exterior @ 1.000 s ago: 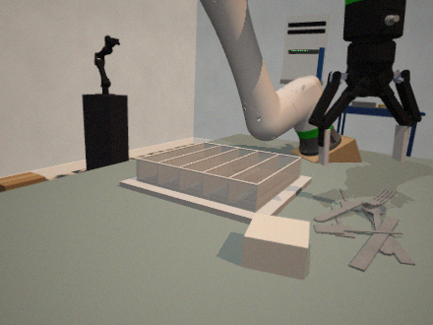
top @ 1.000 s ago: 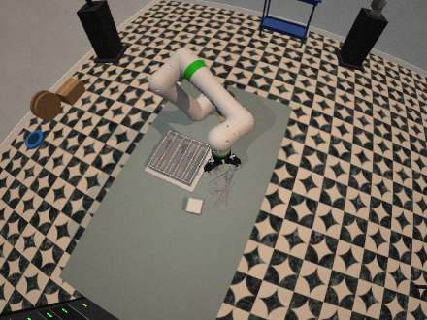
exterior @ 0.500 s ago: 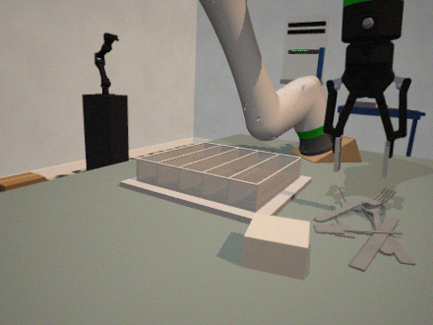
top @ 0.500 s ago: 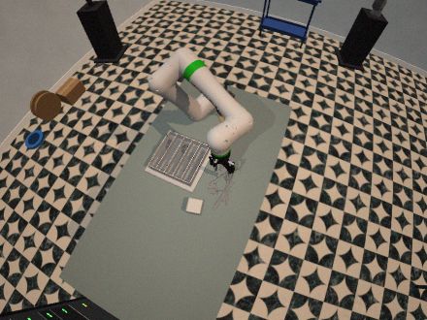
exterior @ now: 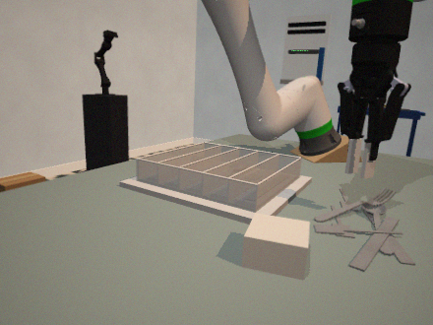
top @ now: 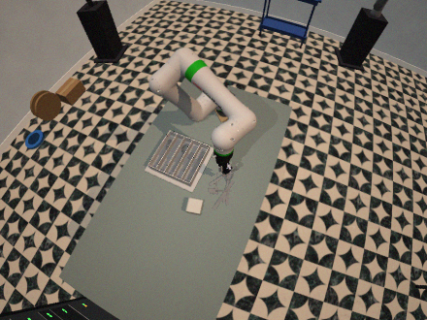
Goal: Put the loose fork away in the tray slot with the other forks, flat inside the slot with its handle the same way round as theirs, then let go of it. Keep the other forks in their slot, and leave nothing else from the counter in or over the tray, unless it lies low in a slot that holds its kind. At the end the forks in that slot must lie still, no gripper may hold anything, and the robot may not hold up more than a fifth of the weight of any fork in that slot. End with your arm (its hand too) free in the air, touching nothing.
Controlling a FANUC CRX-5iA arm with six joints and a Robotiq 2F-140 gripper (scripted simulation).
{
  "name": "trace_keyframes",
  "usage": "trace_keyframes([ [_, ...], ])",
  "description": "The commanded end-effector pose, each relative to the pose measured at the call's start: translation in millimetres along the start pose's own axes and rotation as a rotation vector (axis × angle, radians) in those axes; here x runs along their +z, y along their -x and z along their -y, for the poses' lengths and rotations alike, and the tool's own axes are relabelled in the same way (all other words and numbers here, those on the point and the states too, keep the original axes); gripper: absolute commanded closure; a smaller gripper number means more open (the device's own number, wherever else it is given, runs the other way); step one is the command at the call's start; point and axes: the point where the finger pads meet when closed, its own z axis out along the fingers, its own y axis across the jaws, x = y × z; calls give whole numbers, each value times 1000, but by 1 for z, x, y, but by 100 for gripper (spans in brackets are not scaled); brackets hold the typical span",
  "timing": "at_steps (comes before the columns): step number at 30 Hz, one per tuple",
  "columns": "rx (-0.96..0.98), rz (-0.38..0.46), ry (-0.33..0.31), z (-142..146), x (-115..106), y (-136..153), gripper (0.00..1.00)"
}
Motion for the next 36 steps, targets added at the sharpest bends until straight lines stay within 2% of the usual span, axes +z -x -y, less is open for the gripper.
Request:
trace_keyframes([
  [1, 47, 24, -7, 0, 0, 0, 82],
  [25, 47, 24, -7, 0, 3, 0, 82],
  [36, 47, 24, -7, 0, 13, 0, 82],
])
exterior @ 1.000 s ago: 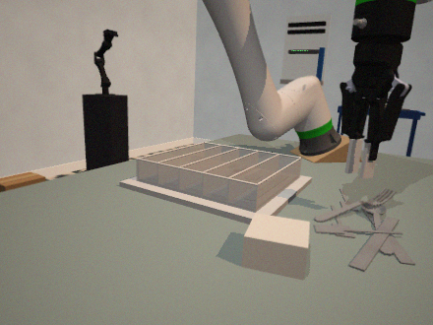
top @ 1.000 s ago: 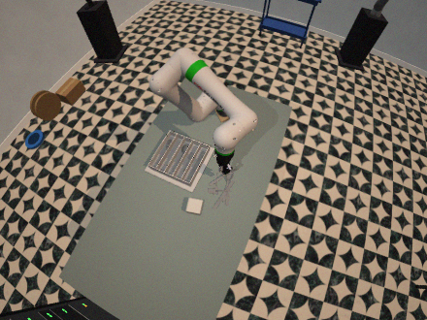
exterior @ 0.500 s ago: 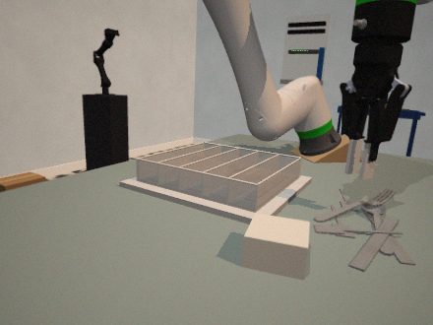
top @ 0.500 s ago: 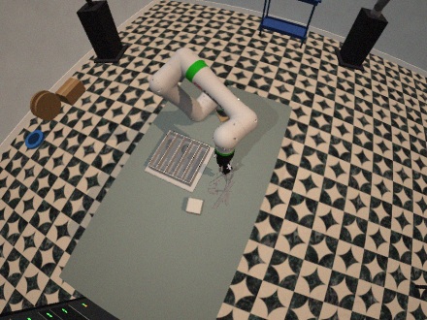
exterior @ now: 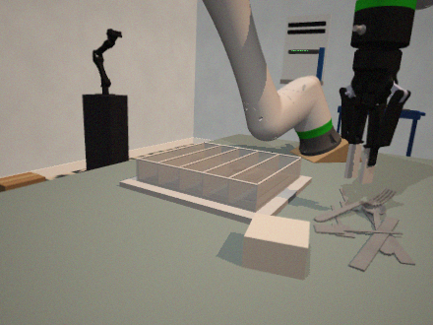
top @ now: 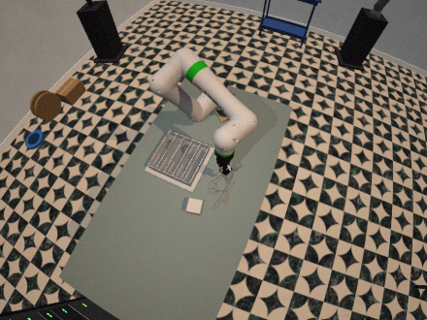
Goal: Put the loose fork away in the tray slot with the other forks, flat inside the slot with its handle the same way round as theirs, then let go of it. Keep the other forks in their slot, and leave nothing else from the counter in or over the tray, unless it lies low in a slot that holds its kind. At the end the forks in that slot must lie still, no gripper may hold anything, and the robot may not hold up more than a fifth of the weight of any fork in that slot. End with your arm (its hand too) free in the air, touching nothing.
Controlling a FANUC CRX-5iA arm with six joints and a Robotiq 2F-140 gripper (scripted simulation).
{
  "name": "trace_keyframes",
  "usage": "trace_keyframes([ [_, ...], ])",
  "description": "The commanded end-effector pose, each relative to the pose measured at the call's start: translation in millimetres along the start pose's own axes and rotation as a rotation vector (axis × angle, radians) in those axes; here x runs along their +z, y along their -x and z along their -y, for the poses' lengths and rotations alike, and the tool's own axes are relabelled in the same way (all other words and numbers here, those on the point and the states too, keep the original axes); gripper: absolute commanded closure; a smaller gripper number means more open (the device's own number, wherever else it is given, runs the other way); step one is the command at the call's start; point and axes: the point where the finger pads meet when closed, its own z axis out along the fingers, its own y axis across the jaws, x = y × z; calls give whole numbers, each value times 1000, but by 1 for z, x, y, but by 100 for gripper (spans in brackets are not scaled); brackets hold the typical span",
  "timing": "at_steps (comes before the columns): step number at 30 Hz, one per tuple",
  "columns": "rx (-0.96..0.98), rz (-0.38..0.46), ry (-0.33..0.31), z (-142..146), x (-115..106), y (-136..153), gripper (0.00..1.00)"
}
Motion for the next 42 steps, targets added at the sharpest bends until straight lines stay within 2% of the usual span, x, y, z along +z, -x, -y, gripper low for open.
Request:
trace_keyframes([
  [1, 0, 0, 0, 0, 4, 0, 82],
  [21, 0, 0, 0, 0, 24, 0, 82],
  [42, 0, 0, 0, 0, 30, 0, 82],
])
